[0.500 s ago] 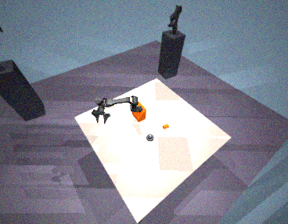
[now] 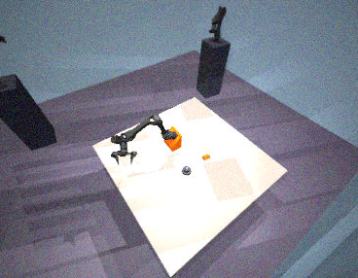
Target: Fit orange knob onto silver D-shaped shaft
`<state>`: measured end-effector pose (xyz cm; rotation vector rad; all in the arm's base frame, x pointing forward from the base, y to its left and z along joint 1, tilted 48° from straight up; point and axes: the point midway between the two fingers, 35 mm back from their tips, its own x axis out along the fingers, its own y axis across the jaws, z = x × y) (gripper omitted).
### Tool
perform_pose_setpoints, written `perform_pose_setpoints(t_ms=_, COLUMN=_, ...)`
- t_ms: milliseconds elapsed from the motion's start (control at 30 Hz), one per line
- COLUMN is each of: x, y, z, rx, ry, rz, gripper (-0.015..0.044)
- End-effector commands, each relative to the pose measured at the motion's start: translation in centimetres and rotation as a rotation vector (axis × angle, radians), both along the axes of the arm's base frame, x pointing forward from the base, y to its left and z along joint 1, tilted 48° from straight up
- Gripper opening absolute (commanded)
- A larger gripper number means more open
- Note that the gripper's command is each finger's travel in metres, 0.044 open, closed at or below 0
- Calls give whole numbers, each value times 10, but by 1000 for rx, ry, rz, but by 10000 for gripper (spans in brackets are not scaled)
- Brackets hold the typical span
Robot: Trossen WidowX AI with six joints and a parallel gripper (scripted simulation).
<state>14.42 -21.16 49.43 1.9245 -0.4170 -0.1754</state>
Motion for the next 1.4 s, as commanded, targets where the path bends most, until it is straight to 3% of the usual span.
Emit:
perform_pose_setpoints(t_ms=0, x=44, y=-27, z=-30, rx=213, ry=2, rz=52, gripper=440)
perform_pose_setpoints(t_ms=333, x=172, y=-23, z=-135, rx=620, ry=240, rz=144, gripper=440)
perform_pose_setpoints(t_ms=733, x=274, y=81, z=-274, rx=815, ry=732, rz=160, gripper=440)
perform_pose_setpoints(t_ms=1067, x=283, y=204, z=-378, rx=706, ry=1174, rz=122, gripper=440)
perform_pose_setpoints(t_ms=1367, x=242, y=312, z=-465, rx=312, ry=1549, rz=69, gripper=440)
